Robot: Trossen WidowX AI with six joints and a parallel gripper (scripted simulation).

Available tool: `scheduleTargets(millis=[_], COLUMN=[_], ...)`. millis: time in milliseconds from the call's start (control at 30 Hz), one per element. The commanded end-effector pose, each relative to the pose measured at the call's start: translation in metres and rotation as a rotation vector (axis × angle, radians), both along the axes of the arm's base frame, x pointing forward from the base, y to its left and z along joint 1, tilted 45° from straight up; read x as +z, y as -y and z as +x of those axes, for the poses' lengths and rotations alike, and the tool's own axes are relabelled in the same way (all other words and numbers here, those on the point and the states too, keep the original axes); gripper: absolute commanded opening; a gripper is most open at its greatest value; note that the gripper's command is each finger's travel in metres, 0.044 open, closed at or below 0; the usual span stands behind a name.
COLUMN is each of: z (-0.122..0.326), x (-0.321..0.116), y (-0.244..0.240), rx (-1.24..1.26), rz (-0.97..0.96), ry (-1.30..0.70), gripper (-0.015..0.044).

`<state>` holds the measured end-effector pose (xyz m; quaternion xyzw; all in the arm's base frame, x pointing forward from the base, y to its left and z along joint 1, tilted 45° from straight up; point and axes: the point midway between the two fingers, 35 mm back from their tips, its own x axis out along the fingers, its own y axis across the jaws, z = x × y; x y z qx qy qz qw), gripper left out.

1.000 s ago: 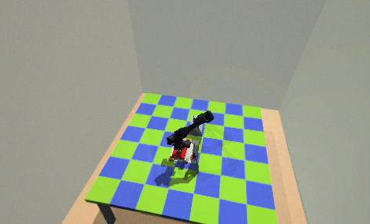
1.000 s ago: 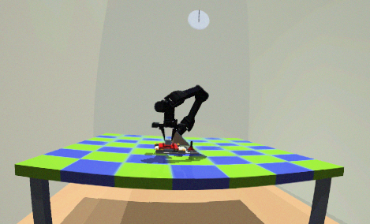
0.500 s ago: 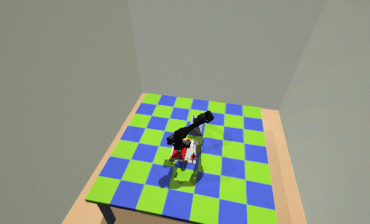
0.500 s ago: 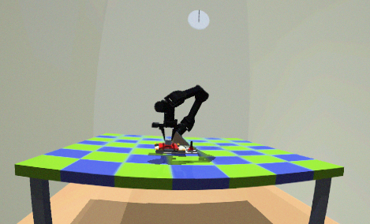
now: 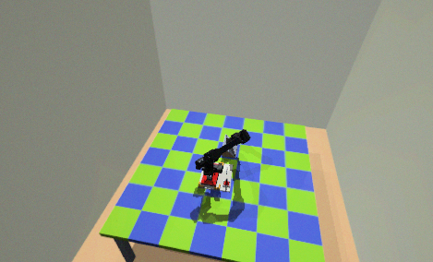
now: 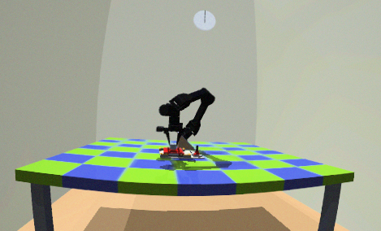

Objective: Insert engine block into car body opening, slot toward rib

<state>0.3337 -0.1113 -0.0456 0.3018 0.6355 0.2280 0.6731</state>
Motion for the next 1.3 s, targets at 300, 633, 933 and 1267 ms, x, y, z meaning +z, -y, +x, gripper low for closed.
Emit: scheduleTargets(millis=[300, 633, 933, 1267], z=[0.001, 0.002, 0.002, 0.003], x=[0.000, -0.003, -0.005, -0.007], y=[-0.003, -0.006, -0.008, -0.010], rx=[-0.004, -0.004, -0.005, -0.005], rz=[0.001, 0.002, 0.002, 0.002], ry=[-0.001, 0.000, -0.001, -0.001], gripper=[0.0159, 0.0159, 0.0159, 0.0159])
